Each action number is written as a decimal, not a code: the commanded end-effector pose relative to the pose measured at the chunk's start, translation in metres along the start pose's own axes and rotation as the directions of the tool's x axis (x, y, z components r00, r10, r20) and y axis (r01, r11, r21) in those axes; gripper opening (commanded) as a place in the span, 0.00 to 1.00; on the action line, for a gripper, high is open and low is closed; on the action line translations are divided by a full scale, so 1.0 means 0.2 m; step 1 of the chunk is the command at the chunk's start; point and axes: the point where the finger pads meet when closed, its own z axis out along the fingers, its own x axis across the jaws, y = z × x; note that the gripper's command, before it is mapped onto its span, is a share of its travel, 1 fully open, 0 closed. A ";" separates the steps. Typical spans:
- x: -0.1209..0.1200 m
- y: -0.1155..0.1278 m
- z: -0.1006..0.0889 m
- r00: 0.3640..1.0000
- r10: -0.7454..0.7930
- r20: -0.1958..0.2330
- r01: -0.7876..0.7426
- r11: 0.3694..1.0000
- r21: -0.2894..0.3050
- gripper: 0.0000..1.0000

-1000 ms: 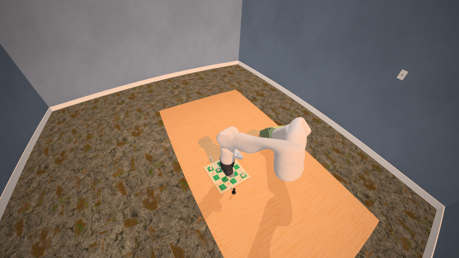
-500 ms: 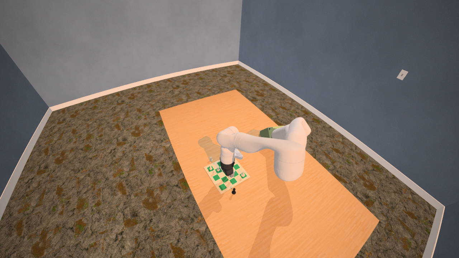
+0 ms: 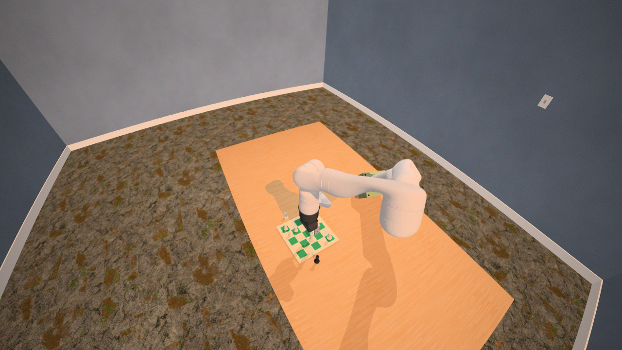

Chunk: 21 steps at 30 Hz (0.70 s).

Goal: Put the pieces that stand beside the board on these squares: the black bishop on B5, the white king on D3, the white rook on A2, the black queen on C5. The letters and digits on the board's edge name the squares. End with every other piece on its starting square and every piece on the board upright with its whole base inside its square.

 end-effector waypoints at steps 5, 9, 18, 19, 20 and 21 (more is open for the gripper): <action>0.00 0.03 -0.17 1.000 -0.006 0.002 0.006 1.000 -0.023 0.79; 0.00 0.03 -0.19 1.000 -0.006 0.002 0.006 1.000 -0.023 0.79; 0.00 0.03 -0.20 1.000 -0.006 0.002 0.006 1.000 -0.023 1.00; 0.00 0.03 -0.20 1.000 -0.006 0.002 0.006 1.000 -0.023 1.00; 0.00 0.03 -0.20 1.000 -0.006 0.002 0.006 1.000 -0.023 1.00; 0.00 0.03 -0.20 1.000 -0.006 0.002 0.006 1.000 -0.023 1.00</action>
